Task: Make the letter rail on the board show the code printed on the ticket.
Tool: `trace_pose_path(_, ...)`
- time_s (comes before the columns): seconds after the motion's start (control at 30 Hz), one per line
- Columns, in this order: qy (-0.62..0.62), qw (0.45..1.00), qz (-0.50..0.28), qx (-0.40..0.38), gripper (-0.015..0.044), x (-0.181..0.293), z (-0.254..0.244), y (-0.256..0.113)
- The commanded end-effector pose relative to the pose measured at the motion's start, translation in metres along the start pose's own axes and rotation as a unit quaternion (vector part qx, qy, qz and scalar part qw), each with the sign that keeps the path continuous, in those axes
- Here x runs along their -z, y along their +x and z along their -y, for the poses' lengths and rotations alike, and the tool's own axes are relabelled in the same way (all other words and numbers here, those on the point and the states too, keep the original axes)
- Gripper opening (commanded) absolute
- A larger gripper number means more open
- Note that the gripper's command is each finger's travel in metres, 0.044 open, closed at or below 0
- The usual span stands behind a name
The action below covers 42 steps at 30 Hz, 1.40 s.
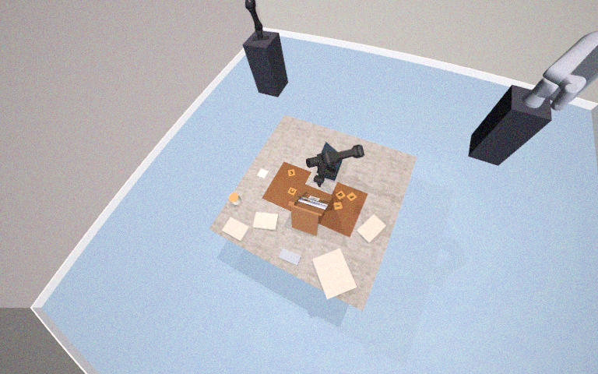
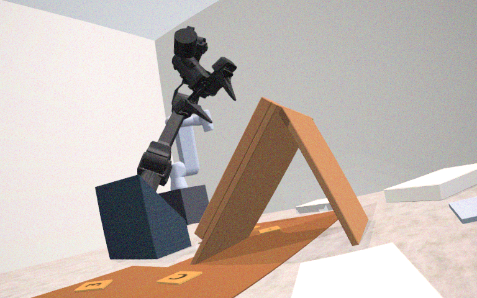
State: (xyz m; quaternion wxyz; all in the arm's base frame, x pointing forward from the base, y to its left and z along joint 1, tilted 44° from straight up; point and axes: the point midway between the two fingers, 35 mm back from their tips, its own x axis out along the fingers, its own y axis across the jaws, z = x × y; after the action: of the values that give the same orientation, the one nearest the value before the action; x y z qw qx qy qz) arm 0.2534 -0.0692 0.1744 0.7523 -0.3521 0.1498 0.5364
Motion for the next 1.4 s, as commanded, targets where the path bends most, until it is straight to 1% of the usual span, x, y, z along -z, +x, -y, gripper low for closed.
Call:
trace_pose_path(0.0, -0.042, 0.998, 0.003, -0.044, 0.0340, -0.015, -0.009, 0.035)
trace_pose_path(0.17, -0.128, 0.986, 0.005, -0.102, 0.0340, -0.041, -0.029, 0.091)
trace_pose_path(0.27, -0.157, 0.978, 0.009, -0.137, 0.0340, -0.057, -0.049, 0.118)
trace_pose_path(0.43, -0.228, 0.958, 0.019, -0.172, 0.0340, -0.081, -0.082, 0.156)
trace_pose_path(0.63, -0.336, 0.920, 0.051, -0.195, 0.0340, -0.110, -0.132, 0.193)
trace_pose_path(0.8, -0.407, 0.887, 0.086, -0.201, 0.0340, -0.130, -0.175, 0.210)
trace_pose_path(1.03, -0.410, 0.885, 0.088, -0.202, 0.0340, -0.127, -0.180, 0.210)
trace_pose_path(1.27, -0.409, 0.885, 0.088, -0.202, 0.0340, -0.126, -0.193, 0.235)
trace_pose_path(1.37, -0.409, 0.885, 0.088, -0.202, 0.0340, -0.126, -0.196, 0.239)
